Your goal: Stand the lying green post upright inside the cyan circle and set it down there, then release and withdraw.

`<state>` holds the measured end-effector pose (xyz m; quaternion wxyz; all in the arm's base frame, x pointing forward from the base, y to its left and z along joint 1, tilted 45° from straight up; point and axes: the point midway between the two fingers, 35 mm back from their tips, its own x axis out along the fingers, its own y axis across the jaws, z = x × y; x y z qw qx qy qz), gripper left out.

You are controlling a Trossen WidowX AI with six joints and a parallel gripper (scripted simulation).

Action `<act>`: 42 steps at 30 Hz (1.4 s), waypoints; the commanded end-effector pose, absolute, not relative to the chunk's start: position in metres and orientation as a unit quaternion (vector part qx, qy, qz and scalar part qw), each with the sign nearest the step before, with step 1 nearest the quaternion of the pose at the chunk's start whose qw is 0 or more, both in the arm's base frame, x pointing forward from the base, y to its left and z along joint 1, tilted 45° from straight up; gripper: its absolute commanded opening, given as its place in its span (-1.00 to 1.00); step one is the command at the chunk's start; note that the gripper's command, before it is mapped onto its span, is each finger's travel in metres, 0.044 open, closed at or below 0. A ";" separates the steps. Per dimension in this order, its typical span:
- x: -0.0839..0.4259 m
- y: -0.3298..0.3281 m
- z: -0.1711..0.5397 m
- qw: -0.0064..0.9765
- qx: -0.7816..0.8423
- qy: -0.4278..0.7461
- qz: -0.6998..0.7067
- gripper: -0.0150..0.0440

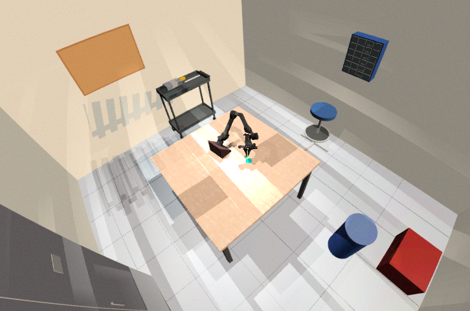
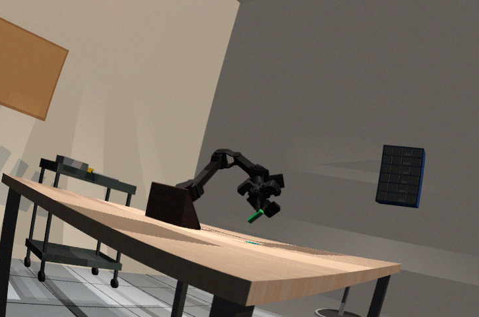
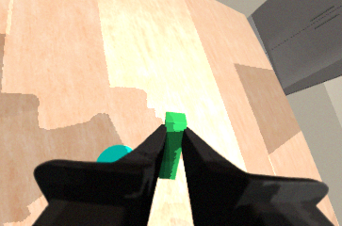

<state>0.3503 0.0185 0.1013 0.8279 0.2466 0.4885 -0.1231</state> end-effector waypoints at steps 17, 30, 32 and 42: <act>0.348 0.020 0.108 0.855 0.258 0.425 -0.148 -0.42; 0.346 0.020 0.112 0.869 0.269 0.383 -0.160 -0.42; 0.346 0.021 0.113 0.871 0.271 0.376 -0.162 -0.42; 0.344 0.021 0.117 0.880 0.282 0.343 -0.170 -0.42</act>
